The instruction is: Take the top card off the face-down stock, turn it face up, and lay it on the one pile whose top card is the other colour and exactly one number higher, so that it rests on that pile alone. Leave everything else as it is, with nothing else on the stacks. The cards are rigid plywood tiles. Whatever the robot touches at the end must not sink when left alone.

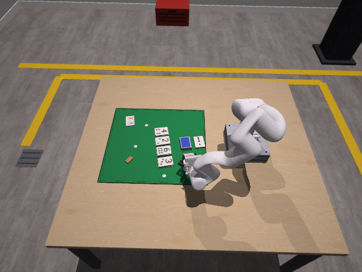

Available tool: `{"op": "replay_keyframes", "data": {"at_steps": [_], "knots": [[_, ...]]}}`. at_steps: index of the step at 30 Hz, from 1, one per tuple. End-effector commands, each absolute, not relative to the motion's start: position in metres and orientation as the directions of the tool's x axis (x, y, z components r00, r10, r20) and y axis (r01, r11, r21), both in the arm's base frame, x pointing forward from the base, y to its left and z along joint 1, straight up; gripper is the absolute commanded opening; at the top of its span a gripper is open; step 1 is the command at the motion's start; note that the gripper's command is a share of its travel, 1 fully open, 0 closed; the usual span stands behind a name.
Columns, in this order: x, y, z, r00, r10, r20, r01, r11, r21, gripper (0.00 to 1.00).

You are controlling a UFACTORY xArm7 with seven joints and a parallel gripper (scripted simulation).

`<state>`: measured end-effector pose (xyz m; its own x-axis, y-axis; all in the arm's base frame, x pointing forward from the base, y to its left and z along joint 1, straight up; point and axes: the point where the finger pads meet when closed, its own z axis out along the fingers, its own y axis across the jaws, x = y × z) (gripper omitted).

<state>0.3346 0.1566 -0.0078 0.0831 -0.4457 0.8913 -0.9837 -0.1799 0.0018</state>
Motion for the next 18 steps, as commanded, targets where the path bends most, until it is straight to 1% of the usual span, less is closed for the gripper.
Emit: {"op": "replay_keyframes", "data": {"at_steps": [1, 8, 10, 18], "knots": [[0.3356, 0.1578, -0.0069, 0.096, -0.531, 0.842, -0.984, -0.181, -0.001, 0.74], [0.3354, 0.1590, -0.0078, 0.119, -0.656, 0.745, -0.984, -0.180, -0.001, 0.74], [0.3354, 0.1590, -0.0078, 0.119, -0.656, 0.745, -0.984, -0.180, -0.001, 0.74], [0.3352, 0.1599, -0.0097, 0.145, -0.797, 0.587, -0.984, -0.180, -0.001, 0.74]]}}
